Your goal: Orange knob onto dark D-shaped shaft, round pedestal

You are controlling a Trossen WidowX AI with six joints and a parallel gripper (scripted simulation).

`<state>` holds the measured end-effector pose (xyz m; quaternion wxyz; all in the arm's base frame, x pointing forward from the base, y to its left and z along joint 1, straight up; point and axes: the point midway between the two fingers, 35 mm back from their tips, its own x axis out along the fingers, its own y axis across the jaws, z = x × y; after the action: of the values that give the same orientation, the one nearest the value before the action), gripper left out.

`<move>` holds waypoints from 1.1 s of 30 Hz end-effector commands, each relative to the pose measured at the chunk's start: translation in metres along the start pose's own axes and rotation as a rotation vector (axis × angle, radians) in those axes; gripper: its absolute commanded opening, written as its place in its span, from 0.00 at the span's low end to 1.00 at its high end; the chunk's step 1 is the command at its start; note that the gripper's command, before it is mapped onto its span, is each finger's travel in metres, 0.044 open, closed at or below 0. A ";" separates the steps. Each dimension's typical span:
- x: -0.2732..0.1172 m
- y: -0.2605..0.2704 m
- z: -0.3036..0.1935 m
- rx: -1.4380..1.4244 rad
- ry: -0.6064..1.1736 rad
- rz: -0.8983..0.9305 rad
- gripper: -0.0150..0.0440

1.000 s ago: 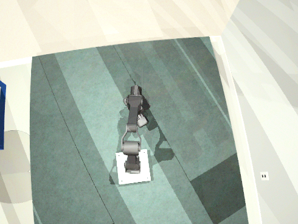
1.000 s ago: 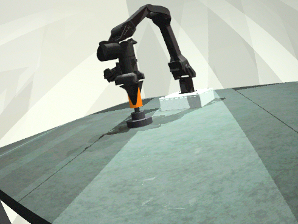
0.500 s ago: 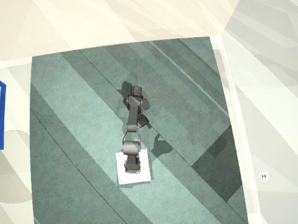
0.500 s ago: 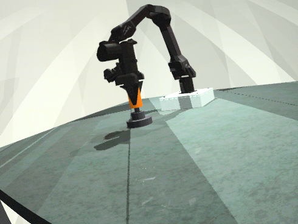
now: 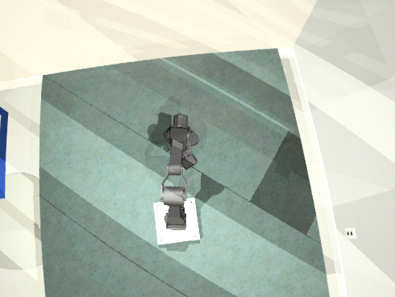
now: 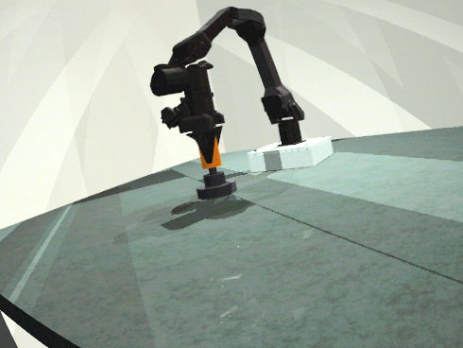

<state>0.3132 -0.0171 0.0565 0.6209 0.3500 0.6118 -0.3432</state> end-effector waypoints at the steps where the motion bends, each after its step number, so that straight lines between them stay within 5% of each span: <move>1: 0.000 0.000 0.001 -0.028 -0.003 0.001 0.25; 33: 0.000 0.001 0.000 0.067 -0.003 0.001 0.25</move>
<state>0.3135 -0.0172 0.0572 0.6103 0.3689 0.6007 -0.3615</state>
